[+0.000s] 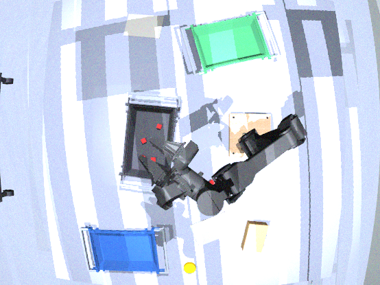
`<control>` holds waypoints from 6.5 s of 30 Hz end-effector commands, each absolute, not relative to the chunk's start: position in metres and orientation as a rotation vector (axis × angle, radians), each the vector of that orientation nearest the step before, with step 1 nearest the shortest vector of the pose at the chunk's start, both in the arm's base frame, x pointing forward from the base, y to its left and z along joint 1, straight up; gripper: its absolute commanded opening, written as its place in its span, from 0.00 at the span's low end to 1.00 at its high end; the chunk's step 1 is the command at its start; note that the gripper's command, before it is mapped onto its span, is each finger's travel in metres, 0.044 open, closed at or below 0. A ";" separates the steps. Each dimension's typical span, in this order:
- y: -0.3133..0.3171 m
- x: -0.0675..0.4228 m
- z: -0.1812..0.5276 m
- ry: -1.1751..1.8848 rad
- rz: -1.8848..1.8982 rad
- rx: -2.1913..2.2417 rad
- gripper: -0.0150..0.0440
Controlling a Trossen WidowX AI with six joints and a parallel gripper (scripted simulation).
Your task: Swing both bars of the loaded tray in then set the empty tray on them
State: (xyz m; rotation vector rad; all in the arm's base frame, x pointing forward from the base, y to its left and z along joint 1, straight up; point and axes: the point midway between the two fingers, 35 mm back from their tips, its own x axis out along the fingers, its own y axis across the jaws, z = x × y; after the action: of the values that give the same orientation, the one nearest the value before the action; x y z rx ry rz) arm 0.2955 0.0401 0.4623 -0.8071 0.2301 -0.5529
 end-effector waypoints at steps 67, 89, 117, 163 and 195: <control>-0.146 0.367 0.046 1.540 -0.037 0.016 0.40; -0.106 0.368 0.080 1.540 -0.035 0.019 0.40; -0.073 0.370 0.096 1.543 -0.028 0.026 0.40; 0.045 0.397 0.130 1.257 1.076 -1.097 0.40; 0.194 0.377 0.107 0.020 2.163 -2.229 0.40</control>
State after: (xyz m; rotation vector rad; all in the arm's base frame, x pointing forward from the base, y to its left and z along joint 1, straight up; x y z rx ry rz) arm 0.3752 0.1927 0.1094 -2.1947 0.0748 2.1352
